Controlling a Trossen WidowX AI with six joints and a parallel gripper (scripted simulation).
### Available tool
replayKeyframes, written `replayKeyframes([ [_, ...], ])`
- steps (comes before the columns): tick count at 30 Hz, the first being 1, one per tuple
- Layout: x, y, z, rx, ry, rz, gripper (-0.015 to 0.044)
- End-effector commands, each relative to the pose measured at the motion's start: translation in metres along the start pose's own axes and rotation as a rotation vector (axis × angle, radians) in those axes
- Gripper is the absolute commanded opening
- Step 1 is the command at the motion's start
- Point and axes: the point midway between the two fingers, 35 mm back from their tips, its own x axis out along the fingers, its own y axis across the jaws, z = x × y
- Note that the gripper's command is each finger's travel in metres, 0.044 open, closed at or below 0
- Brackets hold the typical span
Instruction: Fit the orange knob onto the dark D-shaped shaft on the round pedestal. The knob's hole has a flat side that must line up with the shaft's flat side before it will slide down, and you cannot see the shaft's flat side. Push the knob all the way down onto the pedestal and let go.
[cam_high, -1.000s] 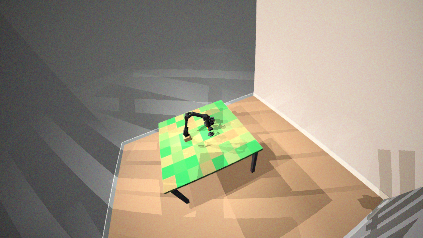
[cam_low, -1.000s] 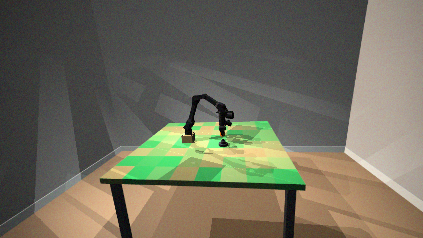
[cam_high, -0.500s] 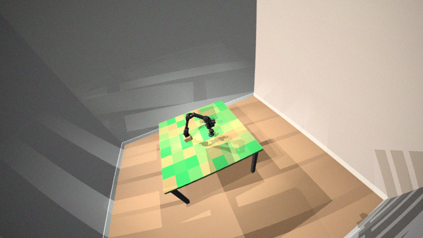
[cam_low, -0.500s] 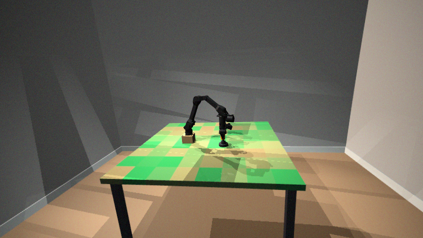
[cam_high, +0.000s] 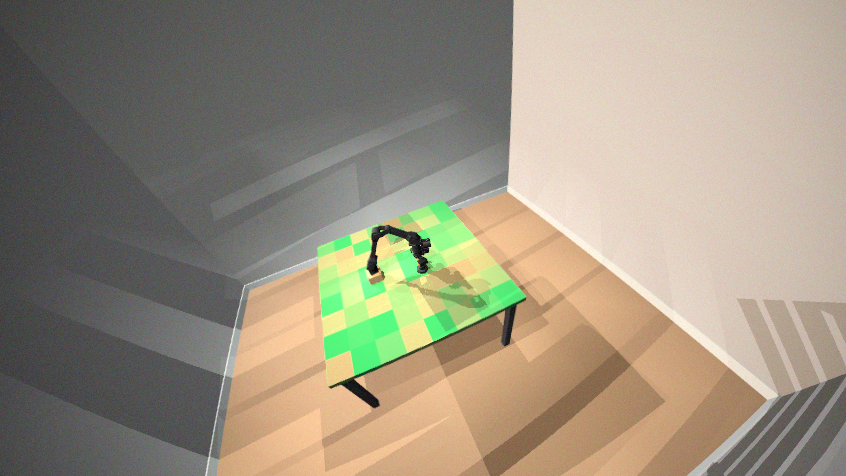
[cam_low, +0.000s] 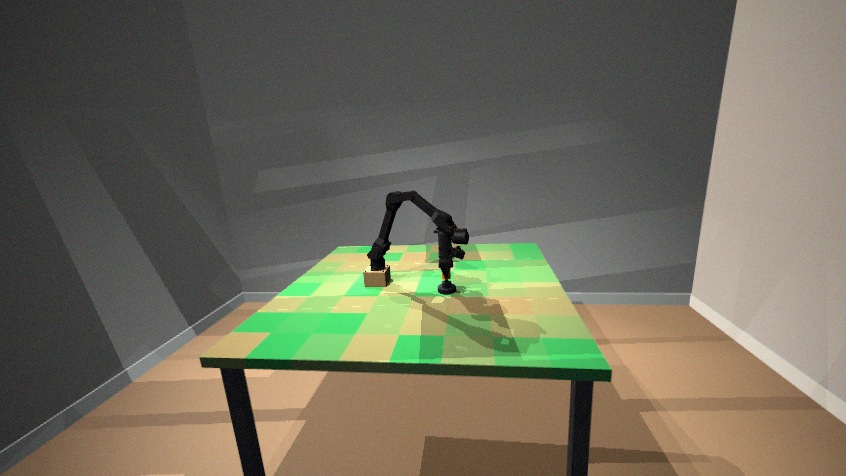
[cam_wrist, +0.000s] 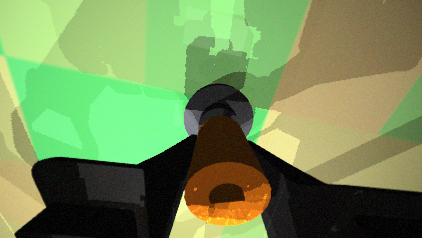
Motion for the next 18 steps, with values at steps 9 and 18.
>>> replayKeyframes([
  [9,0.0009,-0.0001,0.0001,0.003,-0.003,0.003,0.0000],
  [18,-0.0025,-0.0007,0.0001,0.003,-0.003,0.003,0.0000],
])
